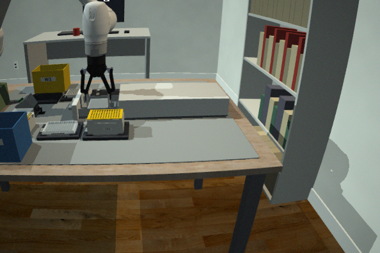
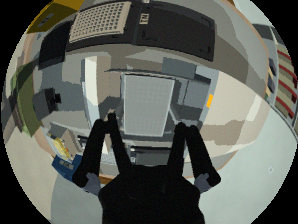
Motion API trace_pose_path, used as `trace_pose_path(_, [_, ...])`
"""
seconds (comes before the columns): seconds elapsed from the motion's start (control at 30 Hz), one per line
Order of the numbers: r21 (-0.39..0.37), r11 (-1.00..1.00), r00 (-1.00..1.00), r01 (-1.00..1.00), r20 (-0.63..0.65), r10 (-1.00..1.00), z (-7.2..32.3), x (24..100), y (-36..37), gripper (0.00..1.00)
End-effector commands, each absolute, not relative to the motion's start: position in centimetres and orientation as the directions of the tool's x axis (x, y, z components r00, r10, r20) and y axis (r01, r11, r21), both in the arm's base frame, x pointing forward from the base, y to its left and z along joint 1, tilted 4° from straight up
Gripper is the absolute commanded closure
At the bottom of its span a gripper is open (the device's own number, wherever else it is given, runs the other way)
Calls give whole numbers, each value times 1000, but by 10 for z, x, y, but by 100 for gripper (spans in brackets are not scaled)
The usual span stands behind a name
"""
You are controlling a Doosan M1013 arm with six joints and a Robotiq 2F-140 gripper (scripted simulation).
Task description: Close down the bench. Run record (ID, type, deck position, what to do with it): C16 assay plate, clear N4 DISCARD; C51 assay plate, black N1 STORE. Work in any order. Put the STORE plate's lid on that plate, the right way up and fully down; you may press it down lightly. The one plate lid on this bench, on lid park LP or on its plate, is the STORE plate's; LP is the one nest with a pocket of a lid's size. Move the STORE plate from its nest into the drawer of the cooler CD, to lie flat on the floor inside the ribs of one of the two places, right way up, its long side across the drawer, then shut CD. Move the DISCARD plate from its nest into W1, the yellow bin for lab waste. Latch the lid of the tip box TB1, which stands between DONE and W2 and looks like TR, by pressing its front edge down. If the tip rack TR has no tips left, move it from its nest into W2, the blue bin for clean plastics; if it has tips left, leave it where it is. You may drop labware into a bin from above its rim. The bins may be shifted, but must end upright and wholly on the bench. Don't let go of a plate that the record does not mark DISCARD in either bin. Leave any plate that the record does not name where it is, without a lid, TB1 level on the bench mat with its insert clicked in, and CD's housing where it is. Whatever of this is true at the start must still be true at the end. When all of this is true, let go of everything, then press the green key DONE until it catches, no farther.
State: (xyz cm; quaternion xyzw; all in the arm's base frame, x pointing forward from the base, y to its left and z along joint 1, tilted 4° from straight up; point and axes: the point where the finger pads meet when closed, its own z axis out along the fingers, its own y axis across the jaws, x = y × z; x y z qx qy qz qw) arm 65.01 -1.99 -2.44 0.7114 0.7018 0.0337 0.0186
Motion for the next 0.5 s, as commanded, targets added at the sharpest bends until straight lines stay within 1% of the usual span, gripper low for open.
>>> trace_pose_path(0.0, [73, -14, 13, 997, 22, 1000, -25, 650, -20, 100])
trace_pose_path(0.47, [73, -14, 13, 997, 22, 1000, -25, 652, -20, 100])
